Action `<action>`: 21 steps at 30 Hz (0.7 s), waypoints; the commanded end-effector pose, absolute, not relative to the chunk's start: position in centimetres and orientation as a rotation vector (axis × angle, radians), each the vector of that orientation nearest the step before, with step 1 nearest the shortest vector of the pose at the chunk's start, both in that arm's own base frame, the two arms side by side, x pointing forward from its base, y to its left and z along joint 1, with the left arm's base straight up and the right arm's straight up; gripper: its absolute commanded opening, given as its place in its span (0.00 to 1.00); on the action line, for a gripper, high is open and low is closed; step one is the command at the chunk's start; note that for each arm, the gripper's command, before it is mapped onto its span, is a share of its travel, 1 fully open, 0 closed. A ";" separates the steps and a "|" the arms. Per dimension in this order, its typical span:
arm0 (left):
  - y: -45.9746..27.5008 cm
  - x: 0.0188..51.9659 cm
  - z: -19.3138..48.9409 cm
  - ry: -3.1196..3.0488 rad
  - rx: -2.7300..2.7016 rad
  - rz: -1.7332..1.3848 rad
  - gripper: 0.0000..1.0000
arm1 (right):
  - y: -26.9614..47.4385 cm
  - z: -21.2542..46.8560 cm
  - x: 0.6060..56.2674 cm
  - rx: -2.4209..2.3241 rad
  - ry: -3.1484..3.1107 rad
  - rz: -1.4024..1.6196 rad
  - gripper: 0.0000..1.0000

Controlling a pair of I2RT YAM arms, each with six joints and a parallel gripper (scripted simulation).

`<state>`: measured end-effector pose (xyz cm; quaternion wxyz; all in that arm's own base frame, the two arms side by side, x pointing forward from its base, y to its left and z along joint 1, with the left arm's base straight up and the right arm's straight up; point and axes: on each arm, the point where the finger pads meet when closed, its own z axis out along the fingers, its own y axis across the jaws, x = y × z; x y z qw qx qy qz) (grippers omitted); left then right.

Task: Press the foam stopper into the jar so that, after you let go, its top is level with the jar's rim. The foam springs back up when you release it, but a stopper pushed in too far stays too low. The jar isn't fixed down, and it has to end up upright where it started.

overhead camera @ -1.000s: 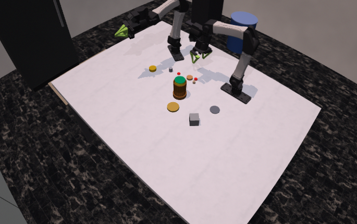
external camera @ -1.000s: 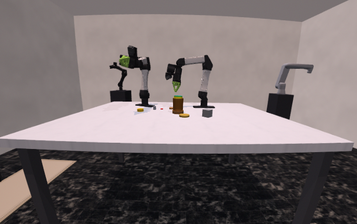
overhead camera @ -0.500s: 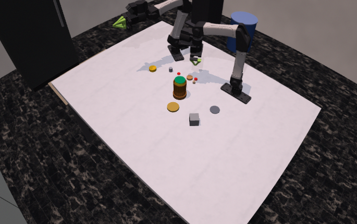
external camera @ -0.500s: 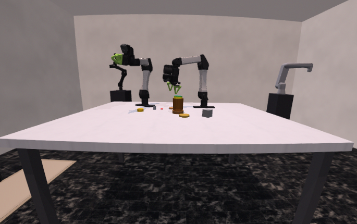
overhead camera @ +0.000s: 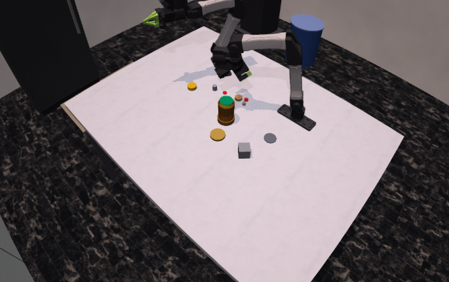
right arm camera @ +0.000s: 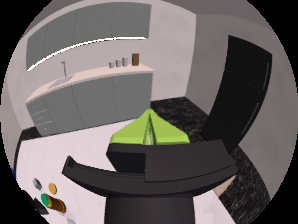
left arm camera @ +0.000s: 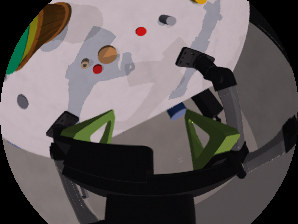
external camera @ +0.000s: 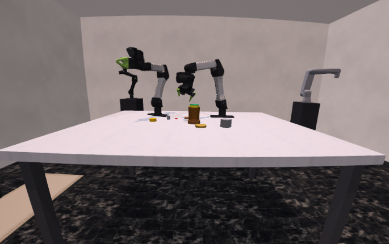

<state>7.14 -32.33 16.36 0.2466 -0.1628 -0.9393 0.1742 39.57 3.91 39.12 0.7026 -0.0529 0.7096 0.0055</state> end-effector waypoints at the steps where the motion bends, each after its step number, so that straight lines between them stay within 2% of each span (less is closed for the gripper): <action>1: -33.5 7.0 18.6 -2.422 -0.140 0.517 0.98 | 2.3 38.7 38.5 -0.065 1.606 0.030 0.00; 2: -33.3 8.9 18.9 -2.410 -0.066 0.523 0.98 | 1.9 38.4 38.3 -0.053 1.616 0.029 0.00; 4: -33.8 8.8 19.4 -2.339 0.043 0.543 0.98 | 1.1 38.6 38.0 -0.028 1.613 0.025 0.00; 6: -32.9 12.5 20.0 -2.295 0.181 0.575 0.98 | 0.5 38.6 37.7 -0.011 1.615 0.023 0.00; 8: -32.9 12.5 20.0 -2.295 0.181 0.575 0.98 | 0.5 38.6 37.7 -0.011 1.615 0.023 0.00; 12: -29.5 19.4 19.7 -2.137 0.562 0.655 0.98 | -0.2 40.1 37.3 0.004 1.582 0.006 0.00; 15: -29.4 19.5 19.3 -2.022 0.779 0.653 0.98 | -0.2 41.2 37.1 0.000 1.554 -0.003 0.00; 16: -26.7 23.5 19.9 -1.993 0.864 0.715 0.98 | -0.6 42.7 36.9 0.007 1.512 -0.023 0.00; 21: -24.4 25.5 20.4 -1.778 1.171 0.771 0.98 | 0.3 40.1 38.2 -0.007 1.582 0.003 0.00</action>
